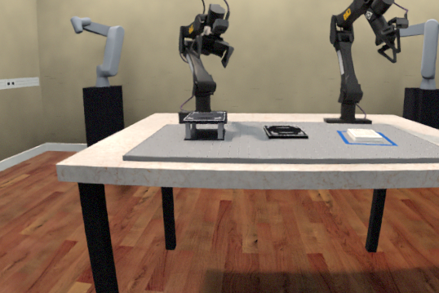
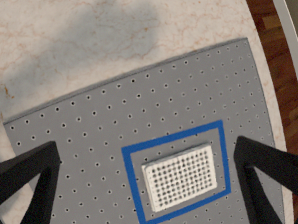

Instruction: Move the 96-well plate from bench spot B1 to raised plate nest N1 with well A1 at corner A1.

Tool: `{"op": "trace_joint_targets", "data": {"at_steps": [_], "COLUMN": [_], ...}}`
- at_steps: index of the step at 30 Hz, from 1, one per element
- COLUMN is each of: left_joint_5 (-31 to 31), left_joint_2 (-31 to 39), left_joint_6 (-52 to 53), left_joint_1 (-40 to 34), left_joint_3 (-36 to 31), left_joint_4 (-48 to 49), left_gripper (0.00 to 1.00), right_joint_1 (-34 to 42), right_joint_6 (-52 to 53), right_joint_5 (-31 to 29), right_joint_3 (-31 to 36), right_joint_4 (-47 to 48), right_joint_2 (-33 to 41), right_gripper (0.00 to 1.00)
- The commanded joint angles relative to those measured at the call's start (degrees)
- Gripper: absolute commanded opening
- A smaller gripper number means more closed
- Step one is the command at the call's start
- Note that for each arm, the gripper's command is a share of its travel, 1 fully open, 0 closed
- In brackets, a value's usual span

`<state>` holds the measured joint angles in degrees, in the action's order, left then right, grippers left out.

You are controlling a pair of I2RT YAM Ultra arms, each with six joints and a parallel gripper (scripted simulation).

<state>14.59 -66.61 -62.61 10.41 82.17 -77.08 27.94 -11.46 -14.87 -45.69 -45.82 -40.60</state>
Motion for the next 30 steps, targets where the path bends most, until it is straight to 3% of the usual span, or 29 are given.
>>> {"op": "trace_joint_targets", "data": {"at_steps": [1,20,24,30], "left_joint_5": [0.4,-0.2,-0.7,-2.1], "left_joint_2": [0.3,0.2,1.2,2.4], "left_joint_6": [0.1,1.4,7.4,19.9], "left_joint_1": [0.0,-0.2,-2.5,-9.1], "left_joint_3": [0.5,0.0,-2.9,-12.5], "left_joint_4": [-0.5,1.7,6.4,15.3], "left_gripper": [1.0,1.0,1.0,1.0], "right_joint_1": [0.0,0.3,3.4,13.4], "right_joint_6": [0.2,0.2,0.9,1.5], "right_joint_5": [-0.2,0.8,3.2,6.6], "right_joint_3": [-1.1,-0.3,0.8,3.5], "right_joint_4": [1.0,2.1,8.2,18.3], "right_joint_2": [0.4,0.0,-0.8,-3.6], "right_gripper": [1.0,1.0,1.0,1.0]}}
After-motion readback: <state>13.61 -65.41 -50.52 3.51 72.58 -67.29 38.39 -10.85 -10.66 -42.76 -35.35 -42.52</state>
